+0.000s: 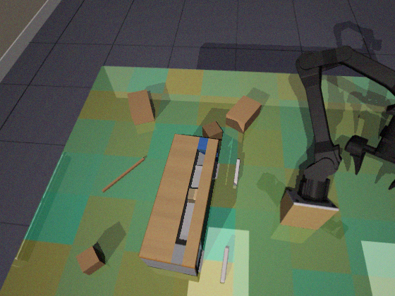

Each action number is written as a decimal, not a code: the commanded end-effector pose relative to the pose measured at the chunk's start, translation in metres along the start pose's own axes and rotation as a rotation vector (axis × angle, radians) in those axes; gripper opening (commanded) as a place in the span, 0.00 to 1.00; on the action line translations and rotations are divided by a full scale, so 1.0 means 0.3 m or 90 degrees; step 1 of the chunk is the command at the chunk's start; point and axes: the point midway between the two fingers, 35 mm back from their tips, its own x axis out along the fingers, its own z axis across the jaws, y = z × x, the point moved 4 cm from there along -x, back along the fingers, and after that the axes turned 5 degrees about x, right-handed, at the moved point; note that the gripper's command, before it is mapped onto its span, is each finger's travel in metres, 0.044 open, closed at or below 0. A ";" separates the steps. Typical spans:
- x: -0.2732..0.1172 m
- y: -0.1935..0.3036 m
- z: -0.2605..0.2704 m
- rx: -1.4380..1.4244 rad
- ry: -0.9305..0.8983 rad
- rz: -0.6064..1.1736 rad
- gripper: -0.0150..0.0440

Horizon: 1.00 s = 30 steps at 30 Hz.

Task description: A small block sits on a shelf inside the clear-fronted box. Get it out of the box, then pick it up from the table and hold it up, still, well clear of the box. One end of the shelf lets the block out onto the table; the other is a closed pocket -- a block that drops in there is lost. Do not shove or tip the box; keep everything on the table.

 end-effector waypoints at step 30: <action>-0.186 0.994 0.057 1.113 -0.125 0.113 0.93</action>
